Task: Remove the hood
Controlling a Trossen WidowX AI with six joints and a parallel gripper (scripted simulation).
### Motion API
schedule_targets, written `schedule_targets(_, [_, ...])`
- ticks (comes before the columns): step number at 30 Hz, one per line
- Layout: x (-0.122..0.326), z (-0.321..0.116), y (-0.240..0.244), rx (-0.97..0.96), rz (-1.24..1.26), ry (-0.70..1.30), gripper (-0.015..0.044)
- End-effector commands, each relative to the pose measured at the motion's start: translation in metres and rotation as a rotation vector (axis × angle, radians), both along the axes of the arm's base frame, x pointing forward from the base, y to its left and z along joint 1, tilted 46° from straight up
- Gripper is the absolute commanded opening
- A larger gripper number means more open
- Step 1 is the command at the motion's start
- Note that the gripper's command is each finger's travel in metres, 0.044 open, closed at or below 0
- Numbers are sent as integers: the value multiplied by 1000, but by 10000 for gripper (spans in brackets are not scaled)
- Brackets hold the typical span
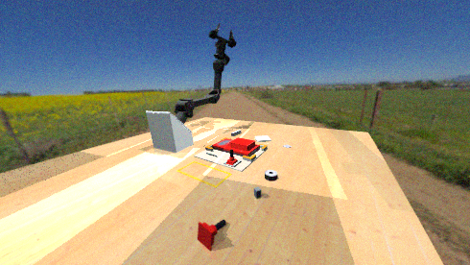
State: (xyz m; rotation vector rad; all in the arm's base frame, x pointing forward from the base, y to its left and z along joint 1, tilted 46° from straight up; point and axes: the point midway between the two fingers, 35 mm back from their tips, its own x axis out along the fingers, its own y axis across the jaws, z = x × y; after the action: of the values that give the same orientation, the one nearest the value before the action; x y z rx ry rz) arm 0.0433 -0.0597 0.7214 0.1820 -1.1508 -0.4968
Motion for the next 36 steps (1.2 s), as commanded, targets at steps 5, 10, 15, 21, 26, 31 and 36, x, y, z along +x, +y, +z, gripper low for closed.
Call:
schedule_targets(5, [19,-12,-23,31,24,76,440])
schedule_targets(10, [54,-34,-64,120,70,193,440])
schedule_targets(15, [74,-47,-72,148,125,247,440])
schedule_targets(21, [104,-68,-93,205,173,341,440])
schedule_targets(26, [142,-97,-113,273,238,446,440])
schedule_targets(31, [181,-130,-125,329,304,558,440])
schedule_targets(36, [217,-164,-128,360,364,685,440])
